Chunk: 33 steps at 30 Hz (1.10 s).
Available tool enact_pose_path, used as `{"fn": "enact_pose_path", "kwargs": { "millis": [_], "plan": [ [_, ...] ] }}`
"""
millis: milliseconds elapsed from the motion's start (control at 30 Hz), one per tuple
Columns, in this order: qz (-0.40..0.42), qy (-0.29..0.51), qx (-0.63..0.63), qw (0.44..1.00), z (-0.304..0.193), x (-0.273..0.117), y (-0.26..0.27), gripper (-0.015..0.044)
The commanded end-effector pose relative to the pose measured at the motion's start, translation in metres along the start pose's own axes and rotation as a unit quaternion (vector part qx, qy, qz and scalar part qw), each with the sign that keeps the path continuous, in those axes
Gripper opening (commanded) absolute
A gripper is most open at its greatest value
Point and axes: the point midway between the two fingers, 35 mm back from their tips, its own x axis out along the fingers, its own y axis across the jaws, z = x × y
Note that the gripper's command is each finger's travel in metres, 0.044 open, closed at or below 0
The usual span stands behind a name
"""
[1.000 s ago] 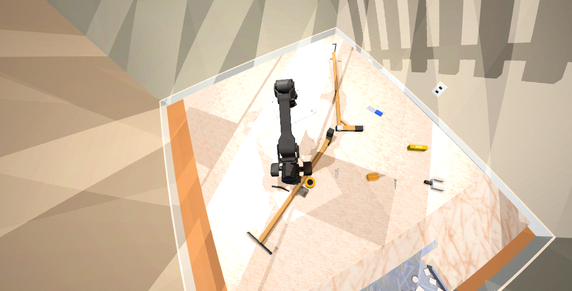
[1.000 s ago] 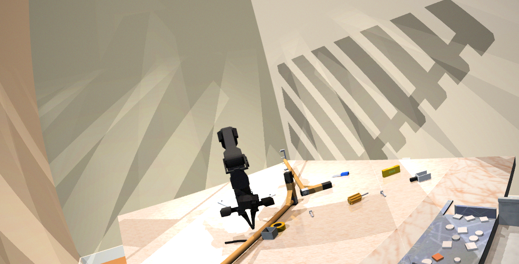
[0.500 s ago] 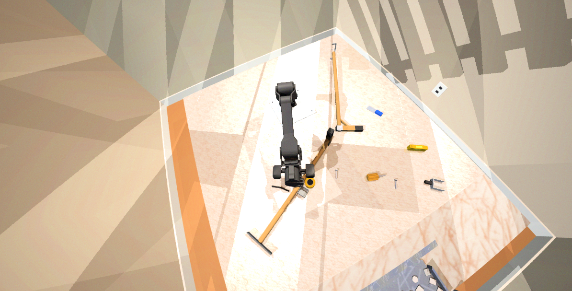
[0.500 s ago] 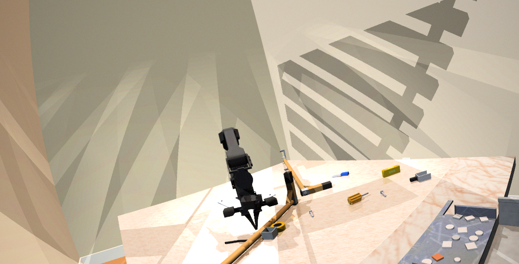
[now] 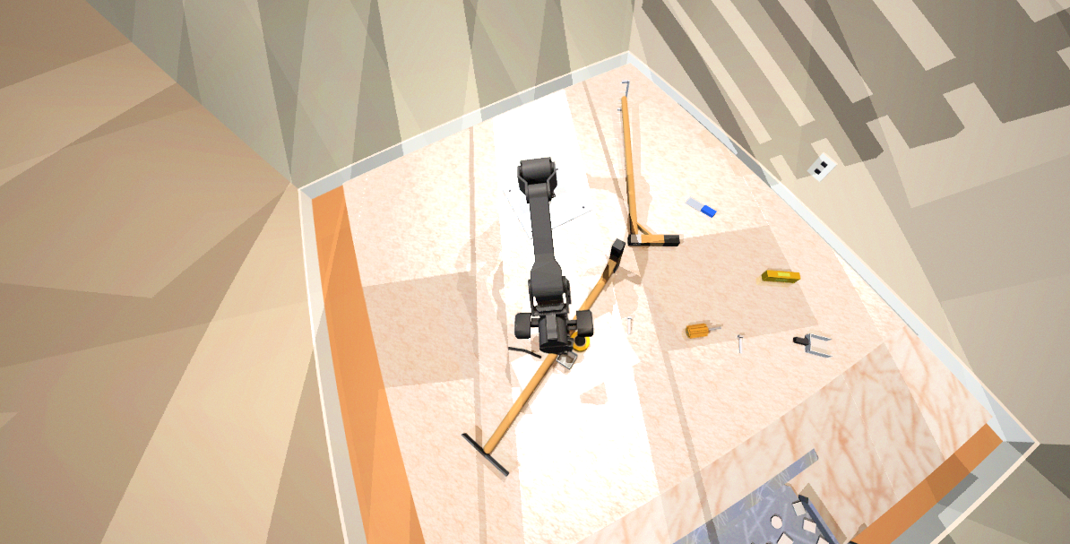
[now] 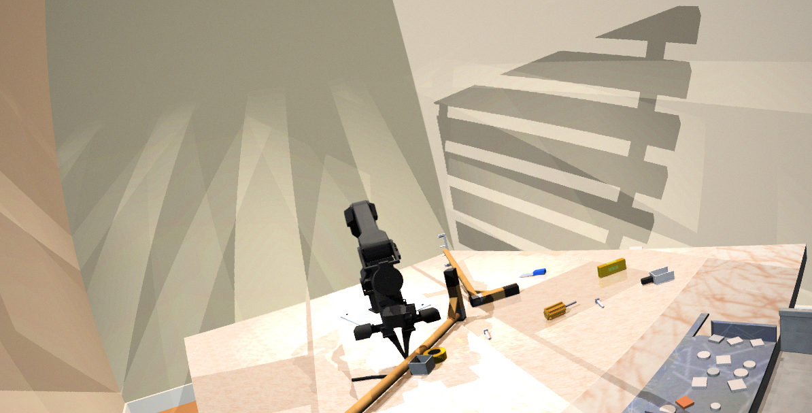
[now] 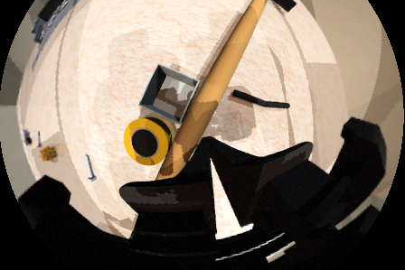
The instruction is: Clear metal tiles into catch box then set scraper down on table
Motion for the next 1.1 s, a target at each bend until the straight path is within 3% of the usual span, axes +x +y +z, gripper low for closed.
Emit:
{"fn": "enact_pose_path", "kwargs": {
  "millis": [0,1067],
  "plan": [
    [-0.002,0.002,0.003,1.0,0.002,0.002,0.002,0.0],
    [-0.001,0.001,0.003,1.0,0.022,0.006,0.028,0.0]
  ]
}}
